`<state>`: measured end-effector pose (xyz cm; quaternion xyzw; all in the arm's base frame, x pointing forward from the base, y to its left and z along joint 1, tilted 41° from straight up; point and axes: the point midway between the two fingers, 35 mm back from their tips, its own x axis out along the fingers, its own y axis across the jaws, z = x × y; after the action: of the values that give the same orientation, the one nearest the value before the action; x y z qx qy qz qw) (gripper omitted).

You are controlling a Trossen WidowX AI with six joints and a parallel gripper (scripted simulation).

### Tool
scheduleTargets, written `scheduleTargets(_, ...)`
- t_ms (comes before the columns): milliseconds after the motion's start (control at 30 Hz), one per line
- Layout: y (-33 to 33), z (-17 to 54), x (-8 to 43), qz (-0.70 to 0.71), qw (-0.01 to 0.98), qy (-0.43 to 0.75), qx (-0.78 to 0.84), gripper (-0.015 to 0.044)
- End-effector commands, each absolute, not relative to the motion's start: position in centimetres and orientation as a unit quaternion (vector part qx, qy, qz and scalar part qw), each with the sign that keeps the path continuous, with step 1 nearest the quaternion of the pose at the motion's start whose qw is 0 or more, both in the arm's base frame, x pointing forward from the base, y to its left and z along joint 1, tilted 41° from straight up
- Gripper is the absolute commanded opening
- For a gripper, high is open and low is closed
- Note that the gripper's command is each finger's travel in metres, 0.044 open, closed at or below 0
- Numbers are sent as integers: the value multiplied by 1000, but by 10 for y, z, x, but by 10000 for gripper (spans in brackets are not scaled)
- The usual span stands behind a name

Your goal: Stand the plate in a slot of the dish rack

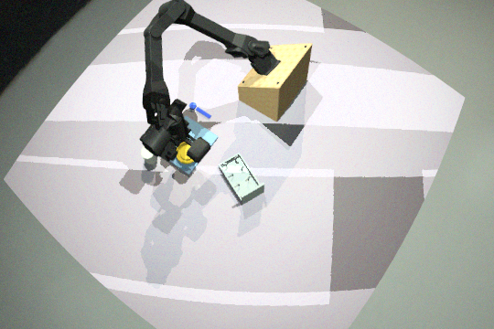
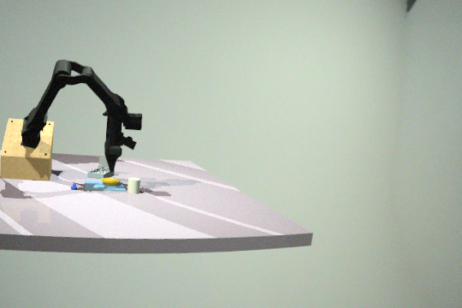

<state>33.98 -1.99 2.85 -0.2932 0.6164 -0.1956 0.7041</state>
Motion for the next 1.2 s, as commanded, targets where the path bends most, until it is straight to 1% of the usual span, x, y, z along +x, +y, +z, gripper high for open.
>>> scheduleTargets(0, -25, 23, 340, -196, 701, 618, -297, 400)
scheduleTargets(1167, -54, -13, 347, -197, 701, 617, -298, 400)
